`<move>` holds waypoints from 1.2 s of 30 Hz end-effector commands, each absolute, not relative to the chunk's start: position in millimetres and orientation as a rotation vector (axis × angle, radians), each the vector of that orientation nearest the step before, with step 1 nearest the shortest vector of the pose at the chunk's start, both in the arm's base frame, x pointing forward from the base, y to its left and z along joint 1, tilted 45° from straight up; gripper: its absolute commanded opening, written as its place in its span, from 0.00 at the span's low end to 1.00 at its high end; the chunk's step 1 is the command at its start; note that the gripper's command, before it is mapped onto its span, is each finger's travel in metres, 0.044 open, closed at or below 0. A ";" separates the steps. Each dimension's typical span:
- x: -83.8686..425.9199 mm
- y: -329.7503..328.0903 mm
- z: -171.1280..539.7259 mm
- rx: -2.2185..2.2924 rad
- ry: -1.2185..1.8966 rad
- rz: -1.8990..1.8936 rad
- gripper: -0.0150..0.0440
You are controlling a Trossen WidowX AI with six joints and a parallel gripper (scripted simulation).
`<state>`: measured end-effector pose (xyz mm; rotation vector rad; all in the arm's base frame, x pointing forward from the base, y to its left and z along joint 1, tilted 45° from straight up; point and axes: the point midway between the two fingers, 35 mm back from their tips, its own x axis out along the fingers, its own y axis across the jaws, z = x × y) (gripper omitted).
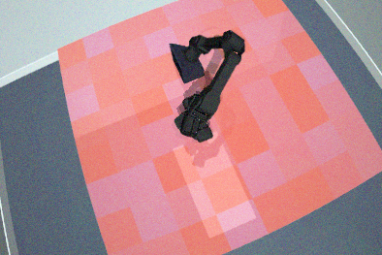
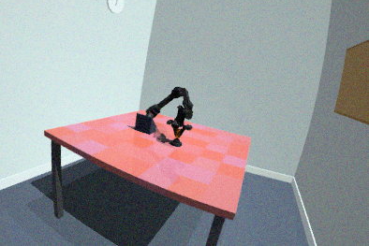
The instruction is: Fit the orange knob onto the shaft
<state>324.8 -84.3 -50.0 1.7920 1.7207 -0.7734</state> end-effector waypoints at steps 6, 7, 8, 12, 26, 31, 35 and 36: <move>323.7 -88.6 -47.3 1.832 1.711 -0.825 0.25; 323.8 -88.9 -47.3 1.853 1.707 -0.858 0.25; 323.8 -89.3 -47.3 1.878 1.702 -0.897 0.25; 324.4 -90.8 -48.4 1.932 1.688 -0.984 0.25; 324.5 -87.4 -48.8 1.932 1.688 -0.983 0.25; 323.4 -85.5 -48.9 1.933 1.688 -0.983 0.25; 324.5 -86.1 -48.0 1.933 1.688 -0.983 0.25; 324.7 -86.3 -47.9 1.933 1.688 -0.983 0.25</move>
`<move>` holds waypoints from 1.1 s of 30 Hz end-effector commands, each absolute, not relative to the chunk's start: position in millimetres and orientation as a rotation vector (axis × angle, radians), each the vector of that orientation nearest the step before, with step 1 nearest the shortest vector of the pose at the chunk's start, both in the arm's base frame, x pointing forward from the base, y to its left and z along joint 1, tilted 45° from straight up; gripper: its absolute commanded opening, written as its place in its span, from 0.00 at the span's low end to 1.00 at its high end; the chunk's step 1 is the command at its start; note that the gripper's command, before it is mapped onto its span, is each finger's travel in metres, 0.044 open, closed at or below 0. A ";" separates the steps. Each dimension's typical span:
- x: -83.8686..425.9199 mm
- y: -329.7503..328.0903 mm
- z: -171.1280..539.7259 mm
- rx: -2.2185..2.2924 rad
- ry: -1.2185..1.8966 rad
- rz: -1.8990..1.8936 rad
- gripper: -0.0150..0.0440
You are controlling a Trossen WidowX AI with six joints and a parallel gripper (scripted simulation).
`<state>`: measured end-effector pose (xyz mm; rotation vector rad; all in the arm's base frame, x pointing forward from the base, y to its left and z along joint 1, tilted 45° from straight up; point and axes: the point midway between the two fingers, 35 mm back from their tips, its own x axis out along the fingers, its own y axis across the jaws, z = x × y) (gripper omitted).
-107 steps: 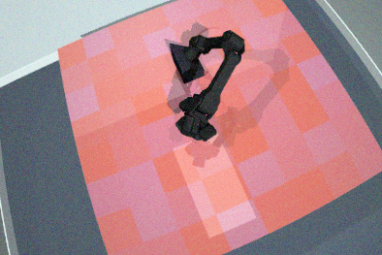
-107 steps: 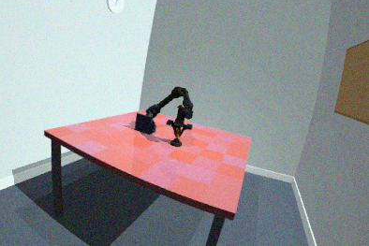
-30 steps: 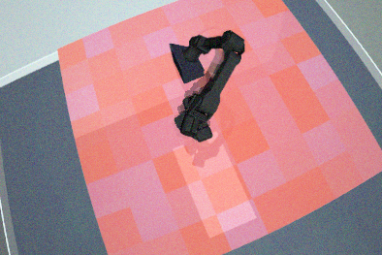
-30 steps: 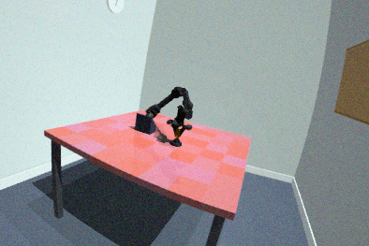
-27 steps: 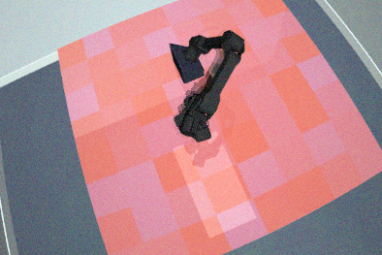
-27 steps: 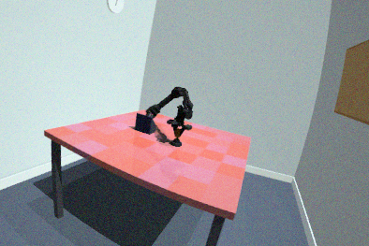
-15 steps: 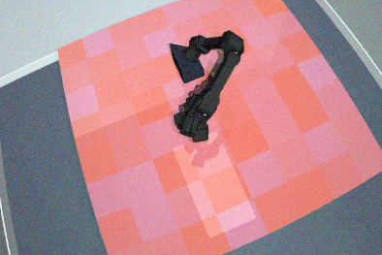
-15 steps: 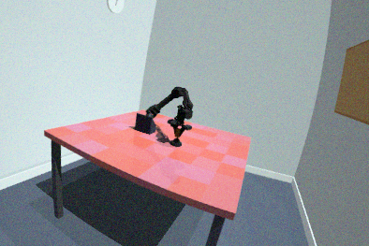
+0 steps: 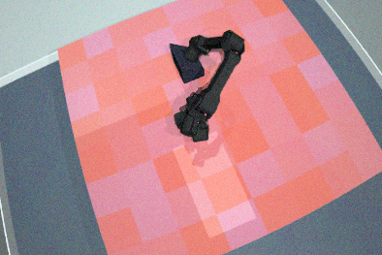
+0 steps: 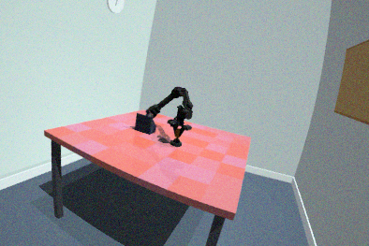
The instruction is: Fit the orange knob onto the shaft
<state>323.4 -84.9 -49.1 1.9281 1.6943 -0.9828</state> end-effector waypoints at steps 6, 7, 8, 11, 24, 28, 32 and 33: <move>325.2 -85.0 -50.5 1.933 1.688 -0.983 0.25; 325.2 -84.9 -50.7 1.933 1.688 -0.983 0.25; 325.3 -84.7 -50.9 1.933 1.688 -0.983 0.25; 325.3 -84.8 -50.5 1.933 1.688 -0.983 0.25; 324.2 -87.5 -46.4 1.986 1.671 -1.072 0.25; 324.3 -88.6 -47.2 2.061 1.641 -1.202 0.25; 324.4 -89.8 -48.3 2.061 1.641 -1.202 0.25; 324.6 -90.0 -48.1 2.061 1.641 -1.202 0.25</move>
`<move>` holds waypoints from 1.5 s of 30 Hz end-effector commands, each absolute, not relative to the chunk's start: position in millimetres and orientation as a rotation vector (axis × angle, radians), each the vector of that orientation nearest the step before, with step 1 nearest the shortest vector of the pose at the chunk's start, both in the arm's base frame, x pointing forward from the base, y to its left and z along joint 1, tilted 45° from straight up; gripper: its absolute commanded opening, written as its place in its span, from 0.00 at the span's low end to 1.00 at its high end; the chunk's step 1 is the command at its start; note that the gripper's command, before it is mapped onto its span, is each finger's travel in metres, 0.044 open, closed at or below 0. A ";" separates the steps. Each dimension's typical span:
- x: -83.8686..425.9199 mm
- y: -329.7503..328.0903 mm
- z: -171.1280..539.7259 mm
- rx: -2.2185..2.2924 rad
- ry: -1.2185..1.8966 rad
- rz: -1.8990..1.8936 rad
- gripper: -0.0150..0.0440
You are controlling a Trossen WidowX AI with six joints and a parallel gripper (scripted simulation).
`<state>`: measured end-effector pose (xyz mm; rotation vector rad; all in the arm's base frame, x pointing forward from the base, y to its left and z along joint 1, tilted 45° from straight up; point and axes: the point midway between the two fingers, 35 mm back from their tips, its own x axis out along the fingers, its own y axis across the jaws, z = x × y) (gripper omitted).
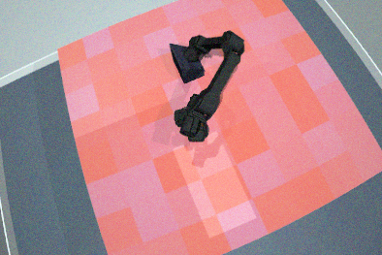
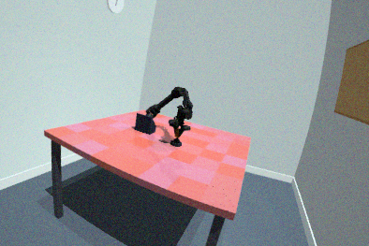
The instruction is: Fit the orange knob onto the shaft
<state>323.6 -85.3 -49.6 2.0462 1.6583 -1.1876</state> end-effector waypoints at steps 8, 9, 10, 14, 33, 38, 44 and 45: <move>325.5 -85.7 -52.6 2.061 1.641 -1.202 0.25; 325.5 -86.2 -52.0 2.061 1.641 -1.202 0.25; 325.5 -86.2 -52.0 2.061 1.641 -1.202 0.25; 325.3 -86.9 -51.2 2.061 1.641 -1.202 0.25; 323.4 -86.3 -47.6 2.181 1.574 -1.429 0.25; 324.5 -87.0 -49.4 2.181 1.574 -1.429 0.25; 326.1 -88.2 -47.5 2.181 1.574 -1.429 0.25; 326.1 -88.2 -47.3 2.181 1.574 -1.429 0.25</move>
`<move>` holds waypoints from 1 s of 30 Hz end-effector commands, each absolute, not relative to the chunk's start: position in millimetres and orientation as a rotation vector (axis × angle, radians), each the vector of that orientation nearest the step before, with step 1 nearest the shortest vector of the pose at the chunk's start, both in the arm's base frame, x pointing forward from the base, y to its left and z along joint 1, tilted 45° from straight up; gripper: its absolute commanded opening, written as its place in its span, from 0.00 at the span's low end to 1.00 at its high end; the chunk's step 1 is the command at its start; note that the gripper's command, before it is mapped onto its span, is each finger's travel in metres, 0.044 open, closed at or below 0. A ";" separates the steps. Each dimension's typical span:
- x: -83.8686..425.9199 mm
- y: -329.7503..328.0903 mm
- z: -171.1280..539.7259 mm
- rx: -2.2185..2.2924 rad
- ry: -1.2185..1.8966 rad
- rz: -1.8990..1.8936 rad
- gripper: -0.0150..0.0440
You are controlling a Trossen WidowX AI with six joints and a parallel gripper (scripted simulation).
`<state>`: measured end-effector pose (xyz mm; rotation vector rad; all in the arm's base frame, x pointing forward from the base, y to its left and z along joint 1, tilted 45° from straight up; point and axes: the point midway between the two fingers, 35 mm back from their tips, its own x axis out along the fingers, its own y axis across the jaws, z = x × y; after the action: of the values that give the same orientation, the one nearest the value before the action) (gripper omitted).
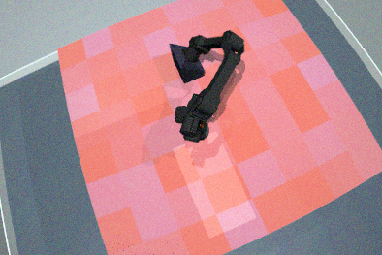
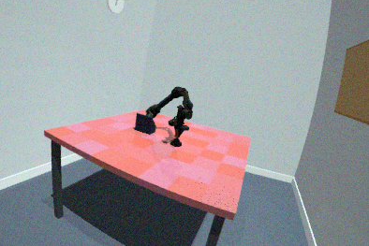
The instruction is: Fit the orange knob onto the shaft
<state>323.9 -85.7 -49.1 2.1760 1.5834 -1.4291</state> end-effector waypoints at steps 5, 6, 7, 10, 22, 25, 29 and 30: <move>325.9 -84.6 -50.2 2.181 1.574 -1.429 0.25; 326.1 -84.4 -50.5 2.181 1.574 -1.429 0.25; 326.0 -83.9 -50.7 2.181 1.575 -1.428 0.25; 326.0 -83.9 -50.7 2.181 1.575 -1.428 0.25; 325.8 -83.1 -52.3 2.180 1.575 -1.427 0.25; 325.2 -82.7 -53.0 2.180 1.575 -1.427 0.25; 325.3 -79.4 -55.8 2.180 1.575 -1.426 0.25; 325.2 -78.7 -56.3 2.180 1.575 -1.426 0.25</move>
<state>325.1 -80.9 -54.9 2.1739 1.5762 -1.4270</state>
